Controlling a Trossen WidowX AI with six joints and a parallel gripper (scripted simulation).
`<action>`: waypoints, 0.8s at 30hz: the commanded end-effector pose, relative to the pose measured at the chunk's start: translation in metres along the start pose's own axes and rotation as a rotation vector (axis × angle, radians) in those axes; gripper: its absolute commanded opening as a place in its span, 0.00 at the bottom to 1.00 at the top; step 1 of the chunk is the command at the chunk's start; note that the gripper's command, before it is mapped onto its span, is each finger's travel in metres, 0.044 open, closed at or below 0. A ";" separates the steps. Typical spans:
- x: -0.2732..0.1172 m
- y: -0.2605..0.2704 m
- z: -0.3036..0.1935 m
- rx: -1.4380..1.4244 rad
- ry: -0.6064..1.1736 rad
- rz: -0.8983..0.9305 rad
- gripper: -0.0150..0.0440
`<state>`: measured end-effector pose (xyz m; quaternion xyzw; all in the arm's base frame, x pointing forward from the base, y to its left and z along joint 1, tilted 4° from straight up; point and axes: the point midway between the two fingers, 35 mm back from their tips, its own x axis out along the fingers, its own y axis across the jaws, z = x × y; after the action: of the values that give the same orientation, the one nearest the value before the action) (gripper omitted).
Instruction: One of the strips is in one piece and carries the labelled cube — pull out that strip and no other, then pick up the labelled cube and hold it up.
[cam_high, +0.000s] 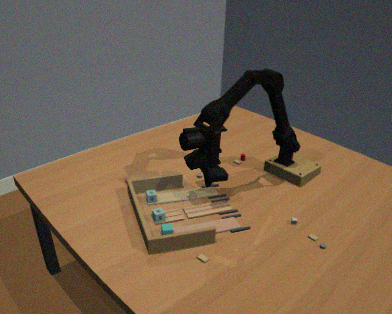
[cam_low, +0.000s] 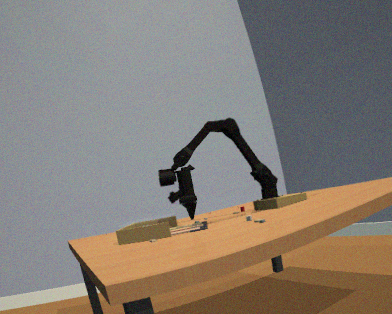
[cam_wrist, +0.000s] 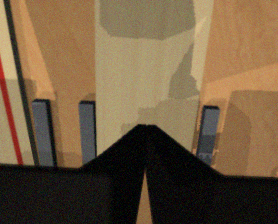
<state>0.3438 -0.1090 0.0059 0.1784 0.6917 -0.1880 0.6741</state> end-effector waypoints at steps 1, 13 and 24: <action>0.012 -0.001 -0.004 0.005 0.015 -0.006 0.25; 0.021 0.000 -0.006 0.005 0.015 -0.006 0.25; 0.021 0.000 -0.006 0.005 0.015 -0.006 0.25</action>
<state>0.3385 -0.1061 -0.0133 0.1784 0.6961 -0.1878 0.6696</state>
